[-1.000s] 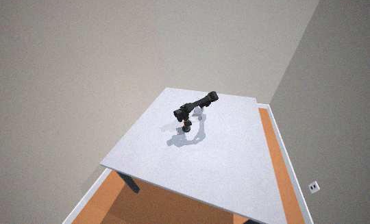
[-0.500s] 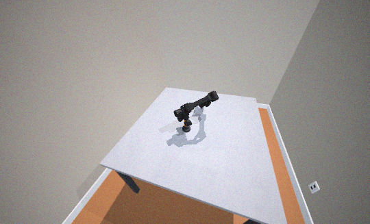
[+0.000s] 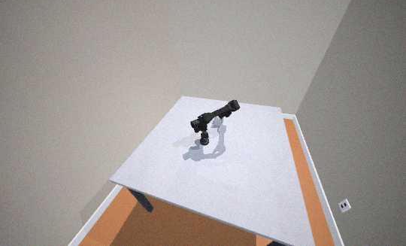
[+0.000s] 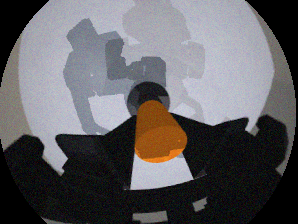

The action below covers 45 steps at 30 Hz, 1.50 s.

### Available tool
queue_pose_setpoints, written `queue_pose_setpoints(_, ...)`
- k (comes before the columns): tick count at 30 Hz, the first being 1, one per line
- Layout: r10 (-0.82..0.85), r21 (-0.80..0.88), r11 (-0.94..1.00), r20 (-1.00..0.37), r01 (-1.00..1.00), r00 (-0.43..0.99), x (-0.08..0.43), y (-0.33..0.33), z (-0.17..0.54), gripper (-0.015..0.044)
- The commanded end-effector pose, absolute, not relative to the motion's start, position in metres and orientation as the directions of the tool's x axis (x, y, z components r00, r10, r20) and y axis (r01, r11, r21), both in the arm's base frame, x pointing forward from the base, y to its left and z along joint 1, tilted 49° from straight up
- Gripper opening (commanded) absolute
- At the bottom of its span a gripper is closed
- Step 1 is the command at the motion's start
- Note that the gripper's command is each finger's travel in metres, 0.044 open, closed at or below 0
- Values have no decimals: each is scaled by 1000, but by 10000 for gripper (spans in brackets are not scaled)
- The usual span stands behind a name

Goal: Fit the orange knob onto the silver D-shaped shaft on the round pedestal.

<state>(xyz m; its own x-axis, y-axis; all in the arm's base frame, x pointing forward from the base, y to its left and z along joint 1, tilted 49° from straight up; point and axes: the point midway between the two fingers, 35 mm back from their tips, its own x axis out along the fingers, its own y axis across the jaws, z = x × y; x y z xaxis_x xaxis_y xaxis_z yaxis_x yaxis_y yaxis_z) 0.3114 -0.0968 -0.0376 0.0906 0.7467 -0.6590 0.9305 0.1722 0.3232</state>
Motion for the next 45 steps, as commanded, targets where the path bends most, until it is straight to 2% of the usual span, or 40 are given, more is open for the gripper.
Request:
queue_pose_setpoints(1,744,308,159,-662,938,92,314,-98,-37,0)
queue_pose_setpoints(35,744,308,159,-662,938,91,311,-98,-36,0)
queue_pose_setpoints(42,744,167,28,-662,986,91,312,-98,-37,0)
queue_pose_setpoints(45,744,160,21,-662,987,91,314,-98,-37,0)
